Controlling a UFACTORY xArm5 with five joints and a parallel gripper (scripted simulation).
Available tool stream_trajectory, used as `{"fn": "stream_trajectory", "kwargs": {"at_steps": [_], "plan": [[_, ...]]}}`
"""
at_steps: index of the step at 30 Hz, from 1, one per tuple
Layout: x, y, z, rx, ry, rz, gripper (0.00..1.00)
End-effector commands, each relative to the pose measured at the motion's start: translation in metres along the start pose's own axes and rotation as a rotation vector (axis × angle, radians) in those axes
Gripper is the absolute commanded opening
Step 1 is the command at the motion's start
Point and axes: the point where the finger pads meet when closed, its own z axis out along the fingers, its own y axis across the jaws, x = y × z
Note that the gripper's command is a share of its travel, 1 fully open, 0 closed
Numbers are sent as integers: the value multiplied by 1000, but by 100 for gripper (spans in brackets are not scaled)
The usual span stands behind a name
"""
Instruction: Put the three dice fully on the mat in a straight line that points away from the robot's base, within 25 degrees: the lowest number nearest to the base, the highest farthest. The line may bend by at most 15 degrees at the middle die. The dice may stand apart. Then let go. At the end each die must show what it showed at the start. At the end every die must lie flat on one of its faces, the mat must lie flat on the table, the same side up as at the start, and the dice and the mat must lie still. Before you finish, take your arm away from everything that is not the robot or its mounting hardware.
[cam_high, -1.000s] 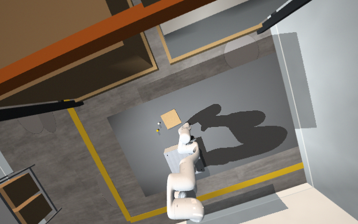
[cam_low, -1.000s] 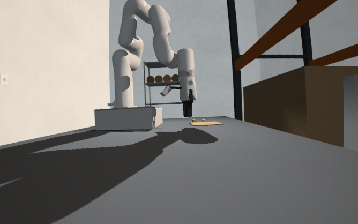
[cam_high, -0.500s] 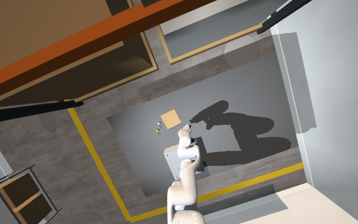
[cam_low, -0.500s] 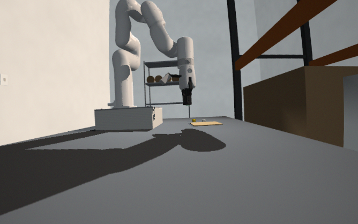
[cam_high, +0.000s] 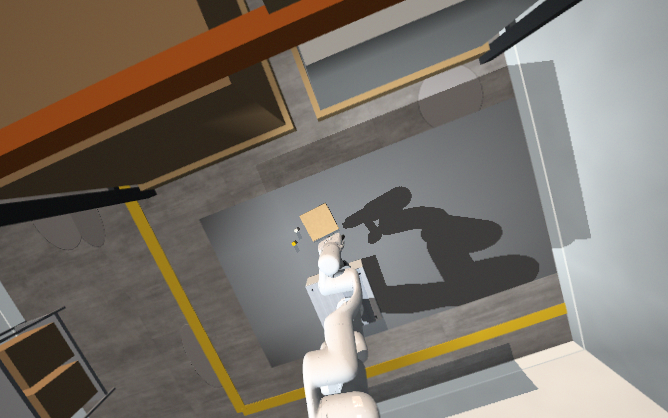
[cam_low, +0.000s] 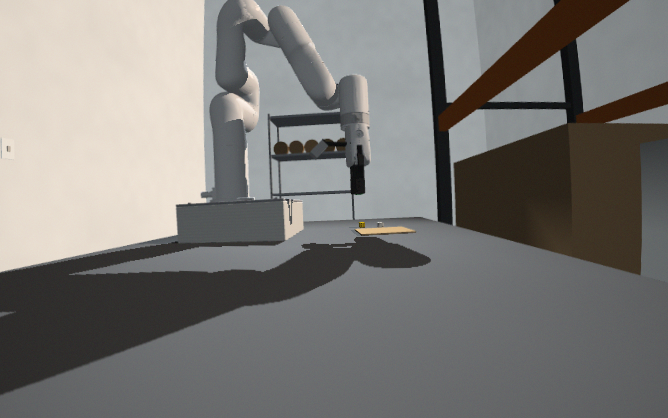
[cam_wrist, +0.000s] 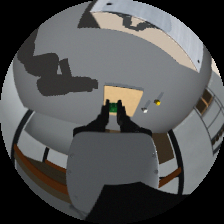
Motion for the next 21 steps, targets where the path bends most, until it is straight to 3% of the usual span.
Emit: {"fn": "stream_trajectory", "kwargs": {"at_steps": [1, 21], "plan": [[-22, 35, -3, 1, 0, 157, 11], [-24, 41, 0, 1, -1, 178, 11]]}}
